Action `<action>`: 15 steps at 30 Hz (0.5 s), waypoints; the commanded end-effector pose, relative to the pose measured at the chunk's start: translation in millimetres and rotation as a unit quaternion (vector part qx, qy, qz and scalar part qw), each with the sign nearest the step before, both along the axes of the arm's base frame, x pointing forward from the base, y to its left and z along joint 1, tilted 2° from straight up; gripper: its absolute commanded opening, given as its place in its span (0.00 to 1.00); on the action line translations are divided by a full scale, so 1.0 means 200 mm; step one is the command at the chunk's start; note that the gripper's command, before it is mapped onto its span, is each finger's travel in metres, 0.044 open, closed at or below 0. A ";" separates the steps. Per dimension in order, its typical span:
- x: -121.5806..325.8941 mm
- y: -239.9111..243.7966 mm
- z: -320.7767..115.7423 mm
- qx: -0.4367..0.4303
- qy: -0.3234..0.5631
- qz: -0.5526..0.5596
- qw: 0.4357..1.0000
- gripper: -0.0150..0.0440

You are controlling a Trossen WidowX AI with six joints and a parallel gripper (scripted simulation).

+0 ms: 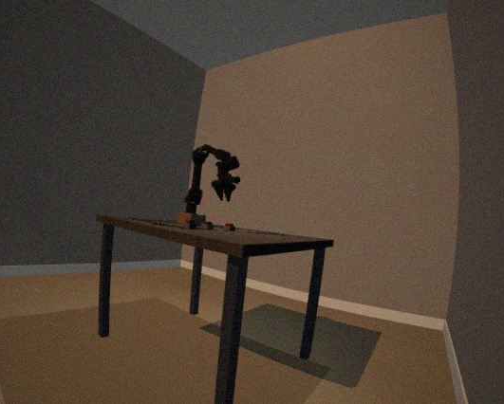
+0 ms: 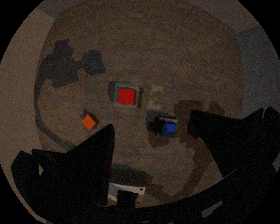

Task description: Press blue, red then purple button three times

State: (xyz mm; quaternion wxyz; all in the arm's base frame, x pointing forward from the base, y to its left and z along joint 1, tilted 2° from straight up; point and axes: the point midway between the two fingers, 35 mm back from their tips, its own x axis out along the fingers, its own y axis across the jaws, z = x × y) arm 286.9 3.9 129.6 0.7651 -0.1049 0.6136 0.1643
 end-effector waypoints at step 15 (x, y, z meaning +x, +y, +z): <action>-0.18 -0.30 -0.48 -0.032 0.095 -0.128 0.987 0.58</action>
